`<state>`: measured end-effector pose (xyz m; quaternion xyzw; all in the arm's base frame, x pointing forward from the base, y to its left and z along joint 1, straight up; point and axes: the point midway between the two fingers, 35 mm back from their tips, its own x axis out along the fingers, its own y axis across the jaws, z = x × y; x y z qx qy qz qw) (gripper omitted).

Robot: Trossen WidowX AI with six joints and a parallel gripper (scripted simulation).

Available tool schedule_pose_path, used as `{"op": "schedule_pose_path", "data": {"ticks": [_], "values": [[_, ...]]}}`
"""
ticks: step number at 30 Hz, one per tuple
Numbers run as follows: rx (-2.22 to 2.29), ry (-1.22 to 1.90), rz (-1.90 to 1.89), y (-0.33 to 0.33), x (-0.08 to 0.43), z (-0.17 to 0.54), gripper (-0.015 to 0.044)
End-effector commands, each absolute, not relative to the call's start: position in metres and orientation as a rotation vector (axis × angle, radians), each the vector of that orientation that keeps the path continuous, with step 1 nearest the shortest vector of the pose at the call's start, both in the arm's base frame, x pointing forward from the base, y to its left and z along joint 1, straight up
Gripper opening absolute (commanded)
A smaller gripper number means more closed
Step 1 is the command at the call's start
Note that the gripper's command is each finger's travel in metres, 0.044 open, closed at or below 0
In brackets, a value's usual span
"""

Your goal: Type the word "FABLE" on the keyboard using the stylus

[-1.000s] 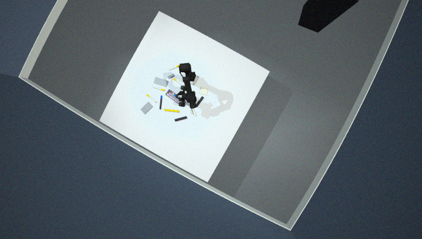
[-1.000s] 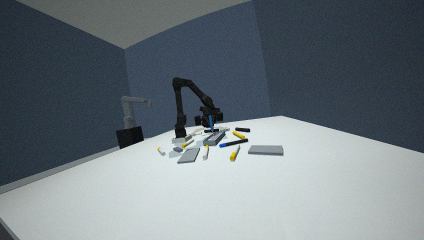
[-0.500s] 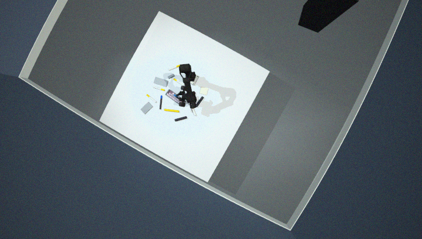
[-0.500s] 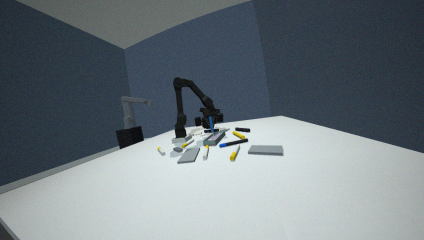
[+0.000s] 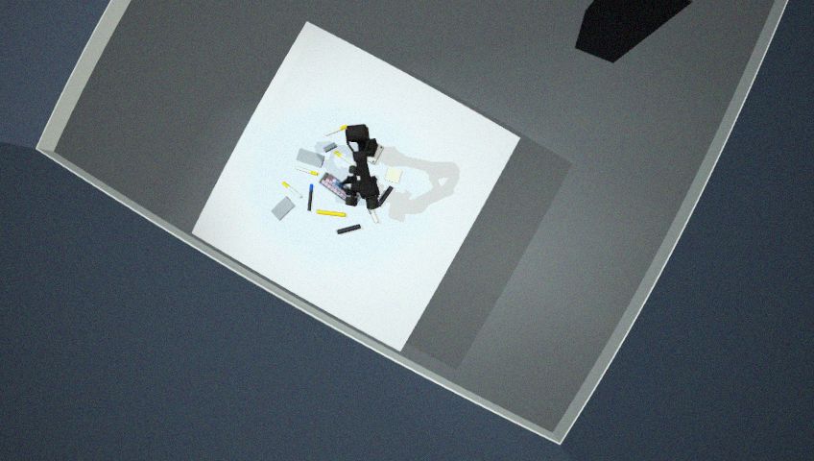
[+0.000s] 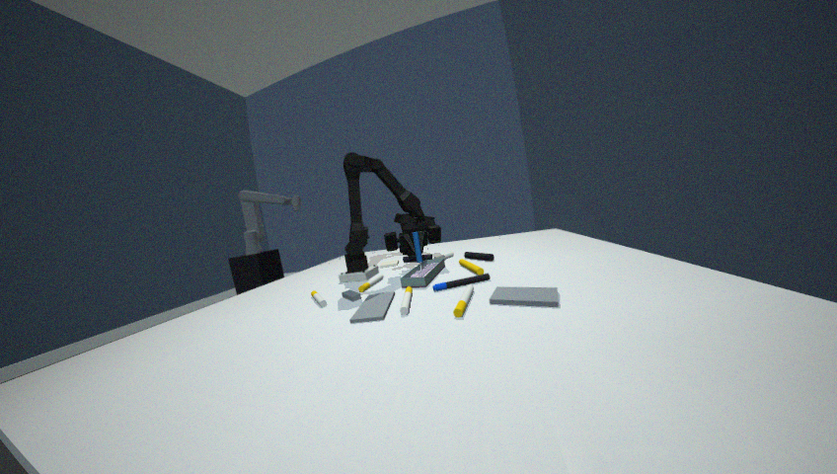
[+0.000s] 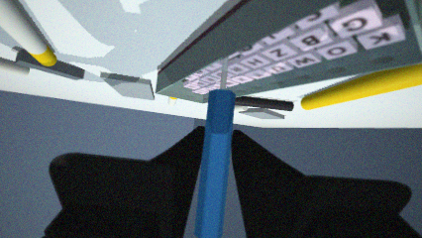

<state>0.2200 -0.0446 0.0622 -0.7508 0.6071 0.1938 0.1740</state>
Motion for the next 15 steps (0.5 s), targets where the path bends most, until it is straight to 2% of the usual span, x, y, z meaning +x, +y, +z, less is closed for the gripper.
{"op": "schedule_pose_path", "data": {"ticks": [1, 15], "values": [[-2.135, 1.722, 0.552, -0.045, 0.220, 0.062, 0.0081], [-2.135, 1.722, 0.552, -0.045, 0.220, 0.100, 0.0081]]}}
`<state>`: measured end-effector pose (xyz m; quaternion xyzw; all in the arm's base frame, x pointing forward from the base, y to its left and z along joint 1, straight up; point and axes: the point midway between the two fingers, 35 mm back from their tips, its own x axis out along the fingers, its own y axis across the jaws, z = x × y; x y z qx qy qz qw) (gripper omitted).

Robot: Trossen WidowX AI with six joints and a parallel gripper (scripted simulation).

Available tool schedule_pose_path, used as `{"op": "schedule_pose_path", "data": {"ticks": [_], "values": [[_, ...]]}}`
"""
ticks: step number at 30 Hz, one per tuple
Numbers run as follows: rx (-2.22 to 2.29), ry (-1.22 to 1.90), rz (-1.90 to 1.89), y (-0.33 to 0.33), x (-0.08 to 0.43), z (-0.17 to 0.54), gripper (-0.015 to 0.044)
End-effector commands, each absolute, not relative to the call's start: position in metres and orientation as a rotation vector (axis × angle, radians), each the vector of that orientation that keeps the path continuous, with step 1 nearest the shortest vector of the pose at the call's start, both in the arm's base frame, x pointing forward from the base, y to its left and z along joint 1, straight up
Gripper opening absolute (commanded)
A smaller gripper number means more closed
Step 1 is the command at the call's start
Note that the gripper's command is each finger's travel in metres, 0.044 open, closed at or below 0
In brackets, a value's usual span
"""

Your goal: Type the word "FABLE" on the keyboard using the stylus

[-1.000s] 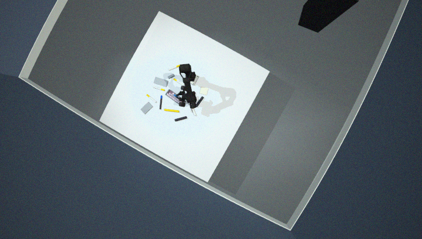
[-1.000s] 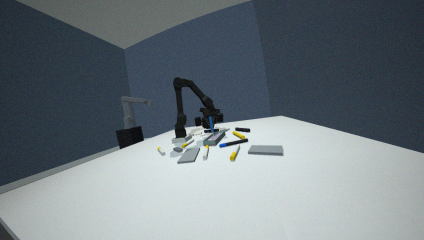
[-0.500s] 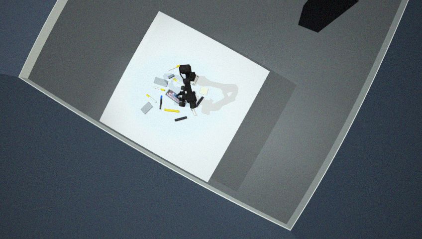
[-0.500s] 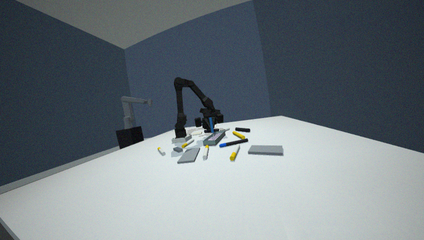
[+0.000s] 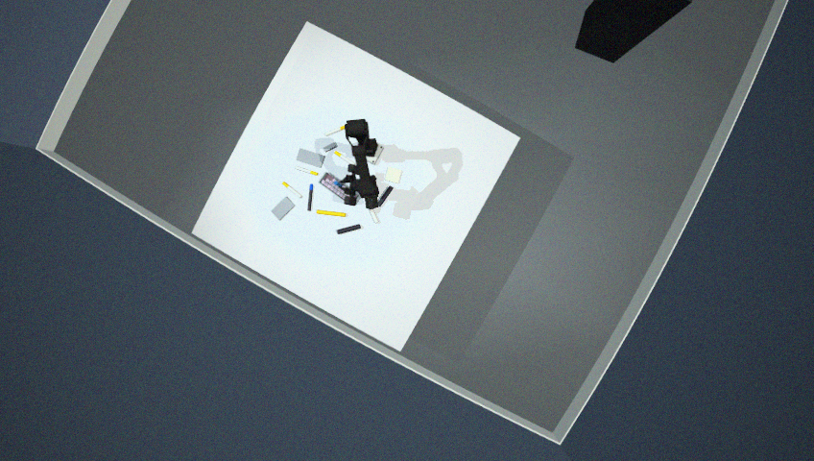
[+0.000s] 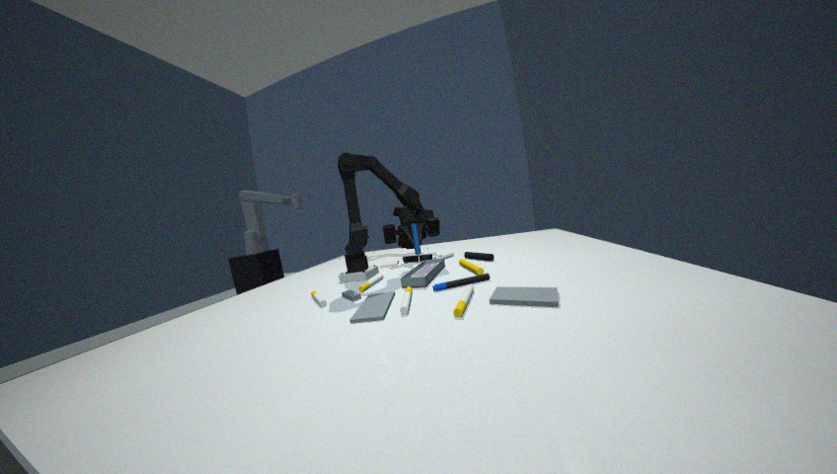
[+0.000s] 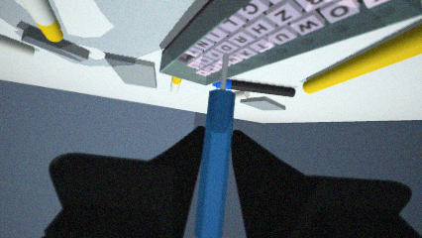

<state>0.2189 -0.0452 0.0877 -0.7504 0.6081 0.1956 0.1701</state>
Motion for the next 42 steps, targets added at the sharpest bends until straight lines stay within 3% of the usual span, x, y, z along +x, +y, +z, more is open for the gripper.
{"op": "schedule_pose_path", "data": {"ticks": [1, 9, 12, 31, 42], "values": [[-2.135, 1.722, 0.552, -0.045, 0.220, 0.100, 0.0081], [-2.129, 1.723, 0.551, -0.045, 0.219, 0.096, 0.0064], [-2.127, 1.721, 0.555, -0.048, 0.220, 0.096, 0.0000], [-2.139, 1.722, 0.548, -0.113, 0.218, 0.102, 0.0000], [-2.139, 1.725, 0.547, -0.116, 0.216, 0.084, 0.0000]]}}
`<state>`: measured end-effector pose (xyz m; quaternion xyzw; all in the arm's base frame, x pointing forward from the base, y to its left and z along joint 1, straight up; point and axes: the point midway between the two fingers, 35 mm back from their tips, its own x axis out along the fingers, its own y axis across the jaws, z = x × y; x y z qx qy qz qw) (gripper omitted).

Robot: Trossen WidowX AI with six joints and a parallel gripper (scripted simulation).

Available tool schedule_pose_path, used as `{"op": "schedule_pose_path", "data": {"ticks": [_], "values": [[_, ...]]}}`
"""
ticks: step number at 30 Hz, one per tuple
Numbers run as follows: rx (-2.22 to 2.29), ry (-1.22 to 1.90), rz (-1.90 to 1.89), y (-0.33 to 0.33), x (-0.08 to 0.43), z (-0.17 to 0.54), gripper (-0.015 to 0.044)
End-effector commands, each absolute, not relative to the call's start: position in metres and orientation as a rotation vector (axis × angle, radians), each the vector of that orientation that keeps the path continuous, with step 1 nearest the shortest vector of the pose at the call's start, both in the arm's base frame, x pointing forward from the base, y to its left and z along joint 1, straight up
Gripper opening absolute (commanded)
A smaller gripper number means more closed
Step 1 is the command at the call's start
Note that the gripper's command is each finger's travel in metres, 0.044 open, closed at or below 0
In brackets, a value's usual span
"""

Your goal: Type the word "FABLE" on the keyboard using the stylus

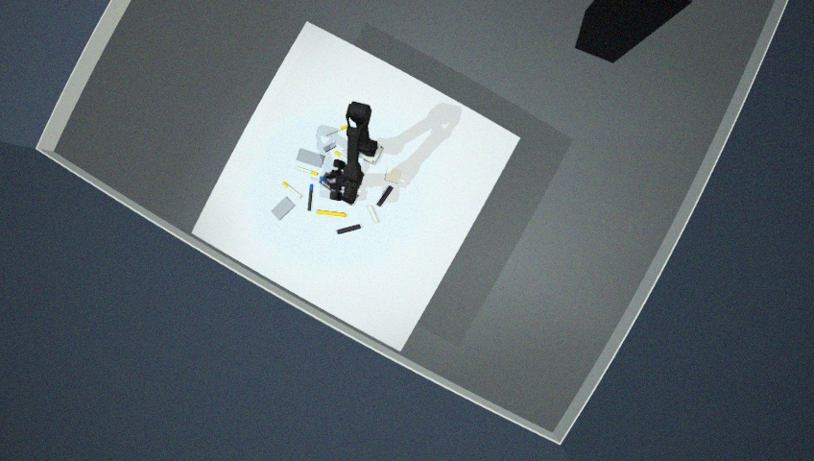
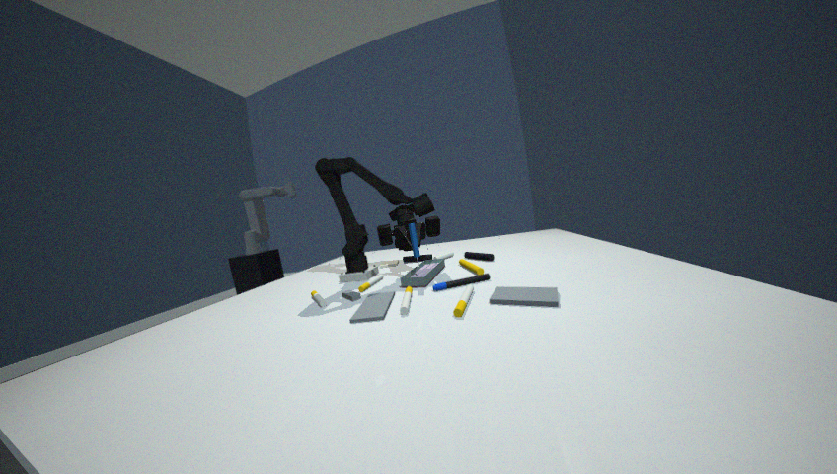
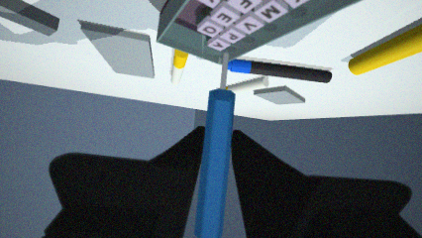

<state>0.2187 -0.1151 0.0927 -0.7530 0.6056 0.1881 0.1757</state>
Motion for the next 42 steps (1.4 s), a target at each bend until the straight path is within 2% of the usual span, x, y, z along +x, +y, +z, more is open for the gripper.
{"op": "schedule_pose_path", "data": {"ticks": [1, 4, 7, 8, 42], "values": [[-2.139, 1.725, 0.547, -0.116, 0.216, 0.083, 0.0000], [-2.139, 1.725, 0.547, -0.116, 0.216, 0.083, 0.0000], [-2.139, 1.725, 0.547, -0.116, 0.217, 0.082, 0.0079], [-2.139, 1.725, 0.547, -0.116, 0.217, 0.081, 0.0081], [-2.139, 1.725, 0.547, -0.116, 0.218, 0.066, 0.0081]]}}
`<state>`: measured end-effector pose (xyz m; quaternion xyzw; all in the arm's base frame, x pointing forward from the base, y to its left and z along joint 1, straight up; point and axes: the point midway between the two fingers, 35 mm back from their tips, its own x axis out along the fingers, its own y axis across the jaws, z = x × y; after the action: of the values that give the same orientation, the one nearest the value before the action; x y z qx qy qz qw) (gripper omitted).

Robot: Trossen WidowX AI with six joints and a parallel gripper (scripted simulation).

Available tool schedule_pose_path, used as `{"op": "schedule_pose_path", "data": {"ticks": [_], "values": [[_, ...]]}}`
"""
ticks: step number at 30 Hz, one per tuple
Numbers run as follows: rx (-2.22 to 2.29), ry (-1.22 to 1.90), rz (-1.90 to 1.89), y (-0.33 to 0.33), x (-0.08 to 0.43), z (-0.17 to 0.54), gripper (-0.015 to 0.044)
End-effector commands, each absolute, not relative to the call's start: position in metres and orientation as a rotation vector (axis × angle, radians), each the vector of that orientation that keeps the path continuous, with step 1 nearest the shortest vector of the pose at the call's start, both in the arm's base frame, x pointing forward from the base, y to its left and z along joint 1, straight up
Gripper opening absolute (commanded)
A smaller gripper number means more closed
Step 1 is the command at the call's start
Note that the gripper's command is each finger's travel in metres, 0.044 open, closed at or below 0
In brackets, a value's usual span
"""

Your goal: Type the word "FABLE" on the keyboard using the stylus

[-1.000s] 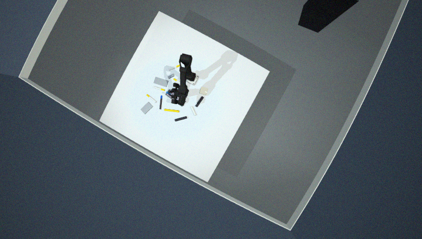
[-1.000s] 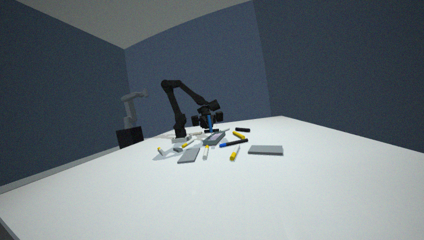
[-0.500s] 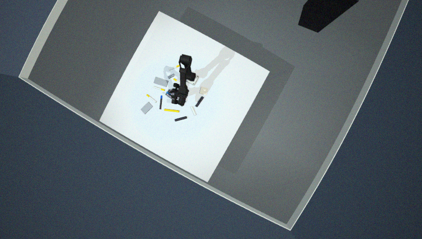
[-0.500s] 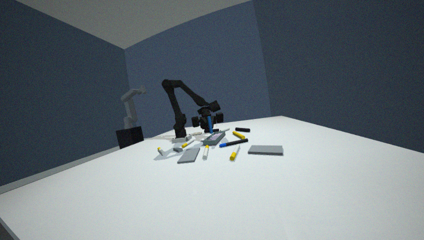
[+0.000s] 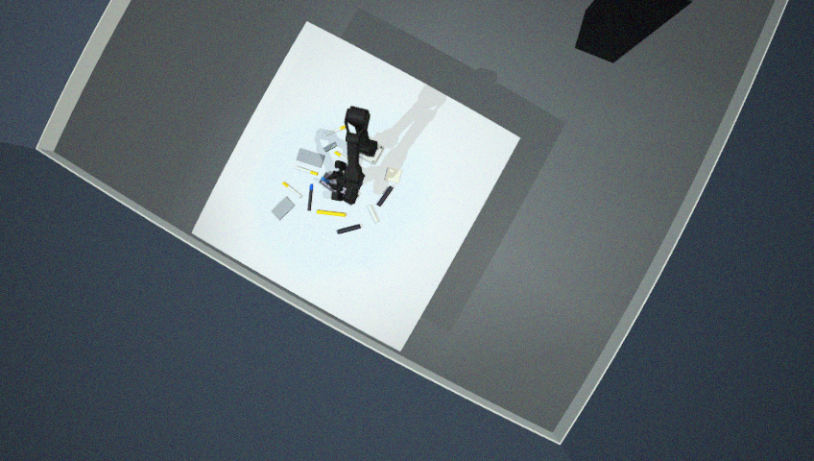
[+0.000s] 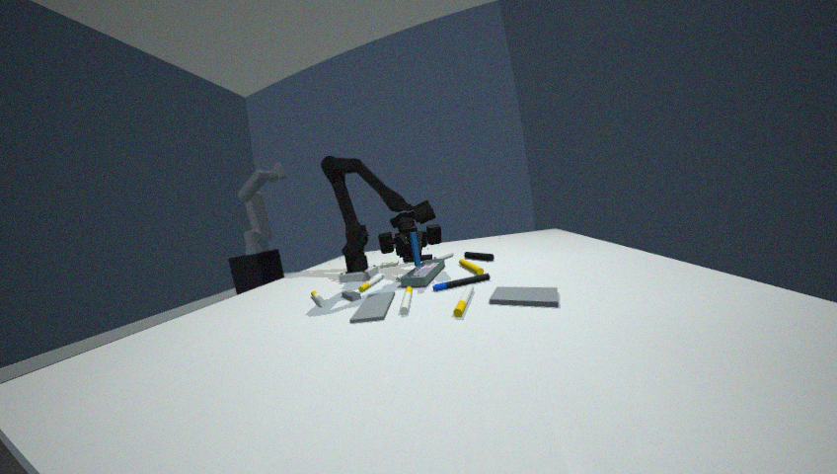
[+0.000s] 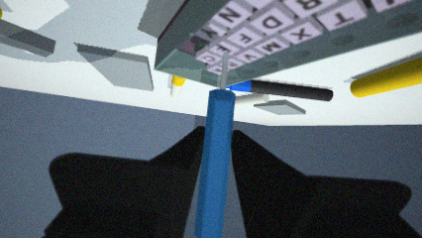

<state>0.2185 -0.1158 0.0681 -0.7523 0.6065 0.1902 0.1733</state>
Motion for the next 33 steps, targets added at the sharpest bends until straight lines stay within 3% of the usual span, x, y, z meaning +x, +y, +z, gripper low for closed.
{"op": "schedule_pose_path", "data": {"ticks": [1, 20, 33], "values": [[-2.139, 1.725, 0.547, -0.116, 0.218, 0.065, 0.0081], [-2.139, 1.725, 0.547, -0.116, 0.218, 0.064, 0.0081], [-2.139, 1.725, 0.547, -0.116, 0.217, 0.100, 0.0081]]}}
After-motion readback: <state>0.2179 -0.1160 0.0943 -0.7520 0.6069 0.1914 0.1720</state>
